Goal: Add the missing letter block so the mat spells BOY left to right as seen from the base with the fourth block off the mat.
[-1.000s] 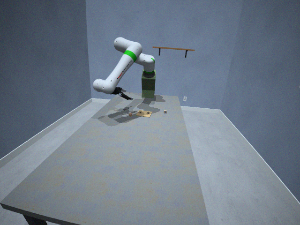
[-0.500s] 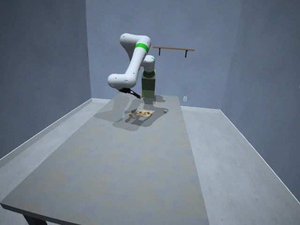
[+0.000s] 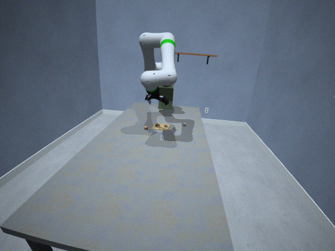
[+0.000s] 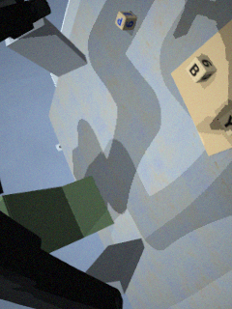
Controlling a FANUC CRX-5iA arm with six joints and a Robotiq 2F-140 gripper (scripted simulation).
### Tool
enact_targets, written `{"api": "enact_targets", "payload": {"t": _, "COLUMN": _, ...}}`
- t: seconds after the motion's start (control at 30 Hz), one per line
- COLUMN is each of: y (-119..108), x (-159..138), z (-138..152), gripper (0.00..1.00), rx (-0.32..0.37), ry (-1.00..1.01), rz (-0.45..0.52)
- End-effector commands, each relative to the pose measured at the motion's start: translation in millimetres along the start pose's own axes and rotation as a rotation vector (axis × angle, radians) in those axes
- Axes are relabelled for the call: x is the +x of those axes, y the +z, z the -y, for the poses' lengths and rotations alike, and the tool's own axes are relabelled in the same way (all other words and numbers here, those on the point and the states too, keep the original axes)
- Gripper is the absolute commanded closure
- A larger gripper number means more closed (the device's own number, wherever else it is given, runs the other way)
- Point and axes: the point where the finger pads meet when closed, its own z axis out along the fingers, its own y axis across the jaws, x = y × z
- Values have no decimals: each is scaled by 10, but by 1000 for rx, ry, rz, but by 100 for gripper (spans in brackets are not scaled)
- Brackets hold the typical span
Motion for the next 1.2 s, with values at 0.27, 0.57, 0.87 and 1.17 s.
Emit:
{"api": "enact_targets", "payload": {"t": 0.27, "y": -503, "x": -196, "z": 750, "gripper": 0, "rx": -101, "ry": -268, "rz": -196}}
{"api": "enact_targets", "payload": {"t": 0.57, "y": -424, "x": -186, "z": 964, "gripper": 0, "rx": -146, "ry": -514, "rz": -231}}
{"api": "enact_targets", "payload": {"t": 0.87, "y": -251, "x": -140, "z": 1088, "gripper": 0, "rx": -189, "ry": -751, "rz": -236}}
{"api": "enact_targets", "payload": {"t": 1.17, "y": -71, "x": -102, "z": 1217, "gripper": 0, "rx": -236, "ry": -999, "rz": -236}}
